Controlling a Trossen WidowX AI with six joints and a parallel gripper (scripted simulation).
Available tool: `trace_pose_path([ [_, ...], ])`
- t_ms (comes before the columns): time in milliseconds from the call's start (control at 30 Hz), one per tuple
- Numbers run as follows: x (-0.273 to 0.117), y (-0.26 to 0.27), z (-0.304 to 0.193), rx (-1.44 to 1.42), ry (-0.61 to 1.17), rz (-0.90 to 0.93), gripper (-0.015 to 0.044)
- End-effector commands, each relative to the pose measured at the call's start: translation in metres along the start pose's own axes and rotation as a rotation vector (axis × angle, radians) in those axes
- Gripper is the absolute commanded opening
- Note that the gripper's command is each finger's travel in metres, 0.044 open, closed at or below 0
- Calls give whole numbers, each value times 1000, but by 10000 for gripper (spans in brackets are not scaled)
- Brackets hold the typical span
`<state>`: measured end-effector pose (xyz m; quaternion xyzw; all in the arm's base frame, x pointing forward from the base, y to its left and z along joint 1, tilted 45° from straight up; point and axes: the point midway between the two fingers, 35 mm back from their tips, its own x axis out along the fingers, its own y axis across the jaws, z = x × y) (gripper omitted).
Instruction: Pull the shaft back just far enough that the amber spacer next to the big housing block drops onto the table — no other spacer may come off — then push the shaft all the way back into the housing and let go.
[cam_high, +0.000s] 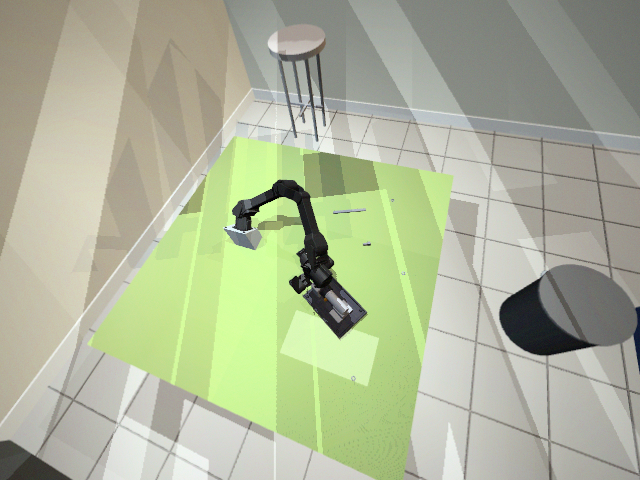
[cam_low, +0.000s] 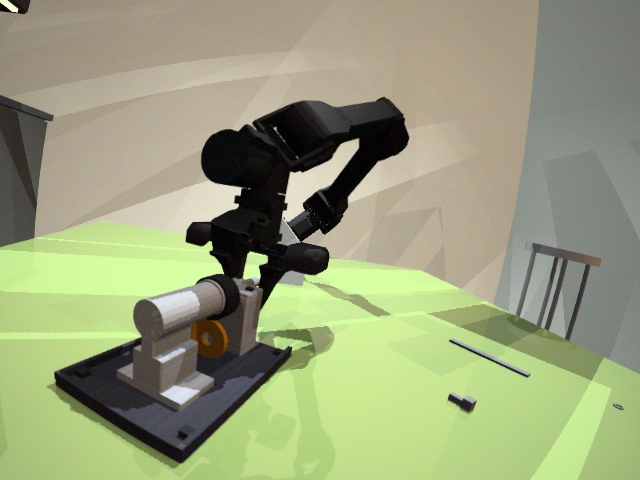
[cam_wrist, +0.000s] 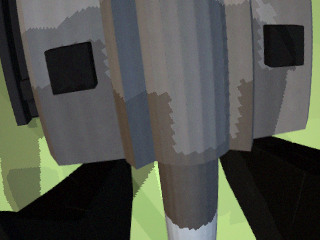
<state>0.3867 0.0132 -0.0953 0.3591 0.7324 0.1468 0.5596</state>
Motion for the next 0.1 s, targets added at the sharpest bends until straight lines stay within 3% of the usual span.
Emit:
trace_pose_path([
  [0, 0, 0, 0, 1, 1, 0, 263],
  [67, 0, 0, 0, 1, 1, 0, 315],
])
